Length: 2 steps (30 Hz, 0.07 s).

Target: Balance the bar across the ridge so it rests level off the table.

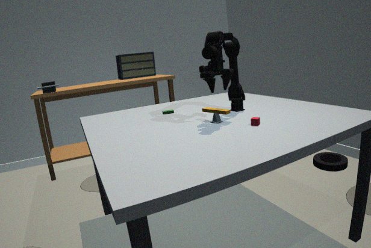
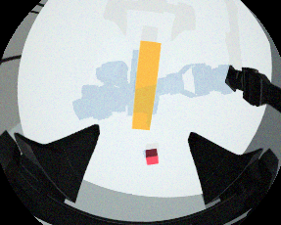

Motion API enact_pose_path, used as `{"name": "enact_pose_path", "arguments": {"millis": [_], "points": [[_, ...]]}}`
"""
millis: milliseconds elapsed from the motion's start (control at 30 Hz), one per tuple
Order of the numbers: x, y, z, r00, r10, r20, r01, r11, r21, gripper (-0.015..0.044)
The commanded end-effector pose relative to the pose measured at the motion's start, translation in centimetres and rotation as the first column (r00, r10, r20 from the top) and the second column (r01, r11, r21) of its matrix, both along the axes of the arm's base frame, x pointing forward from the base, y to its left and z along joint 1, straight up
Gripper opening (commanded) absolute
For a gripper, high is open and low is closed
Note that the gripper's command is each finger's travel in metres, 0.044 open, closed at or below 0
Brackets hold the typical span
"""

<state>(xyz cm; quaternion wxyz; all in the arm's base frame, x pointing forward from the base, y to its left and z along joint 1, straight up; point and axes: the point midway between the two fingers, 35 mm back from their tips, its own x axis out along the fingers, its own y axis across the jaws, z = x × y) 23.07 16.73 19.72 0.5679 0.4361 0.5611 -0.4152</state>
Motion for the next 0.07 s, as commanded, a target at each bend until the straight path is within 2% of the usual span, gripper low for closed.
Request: {"name": "enact_pose_path", "arguments": {"millis": [0,33], "points": [[-0.02,-0.02,0.01,1.0,0.0,-0.001,0.0,1.0,-0.001,0.044],[-0.02,-0.02,0.01,1.0,0.0,-0.001,0.0,1.0,-0.001,0.044]]}}
